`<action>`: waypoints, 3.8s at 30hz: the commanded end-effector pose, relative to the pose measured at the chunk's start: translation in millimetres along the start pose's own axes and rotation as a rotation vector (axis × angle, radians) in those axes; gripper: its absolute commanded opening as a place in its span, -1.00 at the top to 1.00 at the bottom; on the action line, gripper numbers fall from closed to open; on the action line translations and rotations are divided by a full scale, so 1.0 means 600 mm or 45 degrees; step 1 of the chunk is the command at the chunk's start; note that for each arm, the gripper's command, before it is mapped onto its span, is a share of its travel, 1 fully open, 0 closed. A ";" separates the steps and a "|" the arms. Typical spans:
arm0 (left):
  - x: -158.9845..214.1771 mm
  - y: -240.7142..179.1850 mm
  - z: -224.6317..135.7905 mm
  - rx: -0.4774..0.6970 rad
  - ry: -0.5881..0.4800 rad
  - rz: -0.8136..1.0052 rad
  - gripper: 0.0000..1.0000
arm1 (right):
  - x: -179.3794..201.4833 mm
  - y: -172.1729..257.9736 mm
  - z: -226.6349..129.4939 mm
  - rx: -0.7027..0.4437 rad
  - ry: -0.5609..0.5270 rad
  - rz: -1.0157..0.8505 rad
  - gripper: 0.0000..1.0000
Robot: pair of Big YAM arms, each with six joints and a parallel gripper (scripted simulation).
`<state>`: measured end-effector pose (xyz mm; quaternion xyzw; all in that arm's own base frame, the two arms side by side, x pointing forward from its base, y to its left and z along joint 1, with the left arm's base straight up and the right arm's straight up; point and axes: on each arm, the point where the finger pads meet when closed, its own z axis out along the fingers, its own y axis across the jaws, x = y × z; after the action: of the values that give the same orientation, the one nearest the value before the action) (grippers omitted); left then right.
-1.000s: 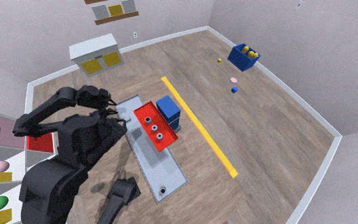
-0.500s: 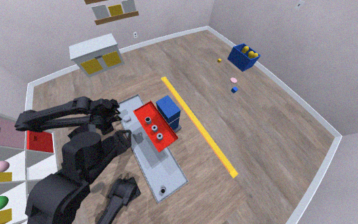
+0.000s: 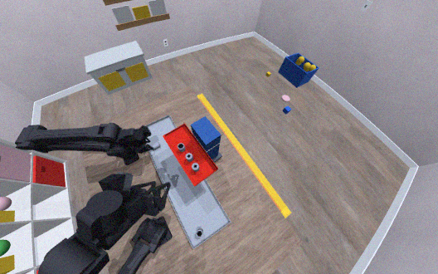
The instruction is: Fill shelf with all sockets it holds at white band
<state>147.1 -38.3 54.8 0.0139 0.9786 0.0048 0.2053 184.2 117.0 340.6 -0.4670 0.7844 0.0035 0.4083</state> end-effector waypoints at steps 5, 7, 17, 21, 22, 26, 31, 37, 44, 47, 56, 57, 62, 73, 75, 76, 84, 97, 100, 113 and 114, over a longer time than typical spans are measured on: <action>-0.058 -0.011 -0.028 0.022 -0.088 -0.063 -0.13 | 0.067 -0.036 -0.029 0.209 0.084 0.419 -0.30; -0.042 -0.008 0.002 0.012 -0.054 -0.045 -0.13 | 0.093 -0.040 -0.027 0.256 0.123 0.501 -0.30; -0.057 -0.012 0.050 0.015 -0.069 -0.044 -0.08 | 0.159 -0.068 -0.042 0.431 0.210 0.771 -0.30; -0.074 -0.016 0.046 0.020 -0.084 -0.047 -0.02 | 0.179 -0.072 -0.039 0.465 0.245 0.832 -0.30; -0.075 -0.017 0.049 0.020 -0.083 -0.047 -0.01 | 0.186 -0.073 -0.039 0.477 0.257 0.854 -0.30; -0.041 -0.008 0.066 0.007 -0.044 -0.040 0.02 | 0.203 -0.082 -0.041 0.529 0.283 0.939 -0.30; -0.033 -0.008 0.070 0.007 -0.036 -0.031 0.02 | 0.232 -0.095 -0.040 0.589 0.337 1.066 -0.30; -0.036 -0.009 0.068 0.009 -0.040 -0.037 0.02 | 0.261 -0.110 -0.044 0.669 0.366 1.212 -0.30; -0.035 -0.009 0.068 0.009 -0.039 -0.038 0.02 | 0.313 -0.127 -0.052 0.799 0.426 1.452 -0.30; -0.035 -0.009 0.068 0.009 -0.039 -0.038 0.02 | 0.338 -0.134 -0.056 0.851 0.457 1.558 -0.30; -0.035 -0.009 0.068 0.009 -0.039 -0.038 0.06 | 0.372 -0.151 -0.069 0.922 0.489 1.694 -0.30; -0.035 -0.009 0.068 0.009 -0.039 -0.038 0.11 | 0.372 -0.151 -0.069 0.922 0.489 1.694 -0.30; -0.035 -0.009 0.068 0.009 -0.039 -0.038 0.32 | 0.372 -0.151 -0.069 0.922 0.489 1.694 -0.30; -0.059 -0.014 0.048 0.020 -0.073 -0.044 0.47 | 0.369 -0.151 -0.068 0.917 0.485 1.685 -0.30; -0.064 -0.012 0.030 0.020 -0.074 -0.044 0.47 | 0.369 -0.151 -0.068 0.917 0.485 1.685 -0.30; -0.068 -0.012 0.019 0.020 -0.075 -0.044 0.47 | 0.369 -0.151 -0.068 0.917 0.485 1.685 -0.30; -0.097 -0.008 -0.063 0.021 -0.080 -0.047 0.47 | 0.369 -0.151 -0.068 0.917 0.485 1.685 -0.30; -0.128 -0.004 -0.149 0.021 -0.080 -0.047 0.47 | 0.369 -0.151 -0.068 0.917 0.485 1.685 -0.30; -0.138 -0.003 -0.175 0.019 -0.076 -0.046 0.47 | 0.369 -0.151 -0.068 0.917 0.485 1.685 -0.30; -0.176 0.000 -0.269 0.016 -0.064 -0.044 0.47 | 0.369 -0.151 -0.068 0.917 0.485 1.685 -0.30; -0.180 0.000 -0.279 0.016 -0.064 -0.044 0.47 | 0.369 -0.151 -0.068 0.917 0.485 1.685 -0.30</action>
<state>170.4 -37.8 182.5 -0.0018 0.9796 0.0050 0.2010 165.3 -107.4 243.0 0.2756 0.9136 -0.0847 0.2867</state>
